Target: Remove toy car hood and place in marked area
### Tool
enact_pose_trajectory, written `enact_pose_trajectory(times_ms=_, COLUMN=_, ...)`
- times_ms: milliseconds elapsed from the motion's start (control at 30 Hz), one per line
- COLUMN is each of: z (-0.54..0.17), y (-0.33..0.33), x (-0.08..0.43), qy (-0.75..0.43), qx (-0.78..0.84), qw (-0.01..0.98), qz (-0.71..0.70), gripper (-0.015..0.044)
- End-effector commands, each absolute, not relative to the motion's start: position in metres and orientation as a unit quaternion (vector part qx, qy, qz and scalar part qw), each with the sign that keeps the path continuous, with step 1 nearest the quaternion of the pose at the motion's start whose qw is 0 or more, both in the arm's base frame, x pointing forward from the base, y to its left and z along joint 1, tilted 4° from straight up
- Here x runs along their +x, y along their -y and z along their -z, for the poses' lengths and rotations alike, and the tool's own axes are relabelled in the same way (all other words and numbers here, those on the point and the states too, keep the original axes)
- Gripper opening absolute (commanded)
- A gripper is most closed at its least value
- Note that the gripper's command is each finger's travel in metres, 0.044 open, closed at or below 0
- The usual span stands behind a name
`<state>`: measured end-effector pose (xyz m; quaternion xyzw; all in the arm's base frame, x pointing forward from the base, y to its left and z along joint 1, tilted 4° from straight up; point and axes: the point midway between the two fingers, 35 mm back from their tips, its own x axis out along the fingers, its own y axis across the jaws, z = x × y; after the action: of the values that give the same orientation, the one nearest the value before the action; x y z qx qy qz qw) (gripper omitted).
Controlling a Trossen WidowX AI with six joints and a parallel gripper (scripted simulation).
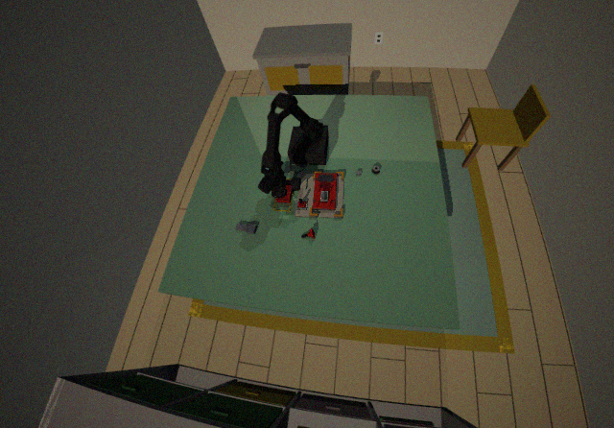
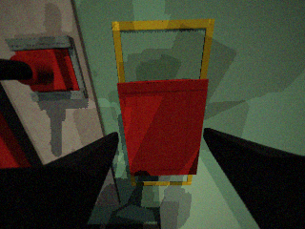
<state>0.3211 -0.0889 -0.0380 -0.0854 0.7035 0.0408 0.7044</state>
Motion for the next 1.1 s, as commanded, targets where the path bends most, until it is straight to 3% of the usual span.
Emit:
enact_pose_trajectory(times_ms=0, z=0.013, y=0.088, x=0.325, qy=-0.7, qx=-0.087, qw=0.708, qz=-0.037, gripper=0.044)
enact_pose_trajectory(times_ms=167, z=-0.03, y=0.084, x=0.322, qy=-0.7, qx=-0.089, qw=0.708, qz=-0.036, gripper=0.044)
enact_pose_trajectory(times_ms=1067, z=-0.03, y=0.084, x=0.322, qy=-0.7, qx=-0.089, qw=0.708, qz=-0.036, gripper=0.044)
